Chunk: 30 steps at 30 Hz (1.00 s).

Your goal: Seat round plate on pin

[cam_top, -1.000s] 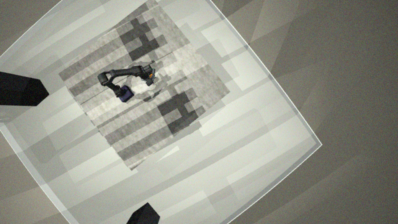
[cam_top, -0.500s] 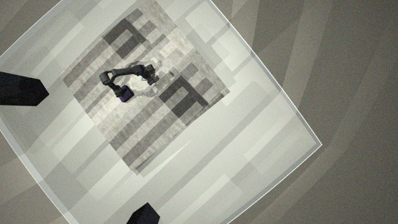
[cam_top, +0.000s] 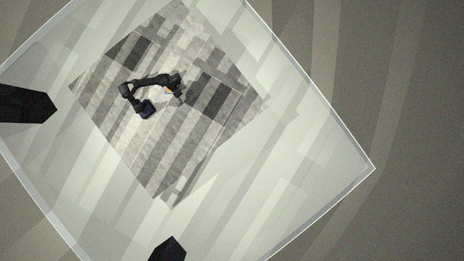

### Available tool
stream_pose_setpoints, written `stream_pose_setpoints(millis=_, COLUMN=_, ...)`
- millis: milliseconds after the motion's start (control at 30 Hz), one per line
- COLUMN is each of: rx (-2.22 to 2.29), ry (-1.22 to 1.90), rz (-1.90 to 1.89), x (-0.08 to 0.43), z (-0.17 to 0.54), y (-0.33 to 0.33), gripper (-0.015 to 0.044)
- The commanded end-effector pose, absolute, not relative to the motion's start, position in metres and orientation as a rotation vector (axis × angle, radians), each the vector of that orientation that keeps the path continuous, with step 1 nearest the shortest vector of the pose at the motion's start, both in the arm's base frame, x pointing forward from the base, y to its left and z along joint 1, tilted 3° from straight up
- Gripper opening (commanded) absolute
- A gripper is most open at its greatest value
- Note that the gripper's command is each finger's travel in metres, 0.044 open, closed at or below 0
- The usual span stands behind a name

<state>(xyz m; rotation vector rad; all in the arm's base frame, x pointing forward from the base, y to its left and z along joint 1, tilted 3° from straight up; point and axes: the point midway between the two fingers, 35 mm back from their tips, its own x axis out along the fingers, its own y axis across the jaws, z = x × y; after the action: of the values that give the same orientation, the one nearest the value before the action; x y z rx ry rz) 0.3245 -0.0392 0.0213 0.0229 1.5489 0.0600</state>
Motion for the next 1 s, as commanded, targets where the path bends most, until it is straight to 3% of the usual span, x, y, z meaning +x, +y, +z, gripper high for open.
stream_pose_setpoints(millis=0, rx=0.024, ry=1.543, rz=0.058, x=0.331, z=0.023, y=-0.038, gripper=0.0)
stream_pose_setpoints(millis=767, rx=0.024, ry=1.542, rz=0.058, x=0.344, z=0.023, y=-0.03, gripper=0.0)
stream_pose_setpoints(millis=967, rx=0.024, ry=1.542, rz=0.058, x=0.342, z=0.052, y=-0.032, gripper=0.0)
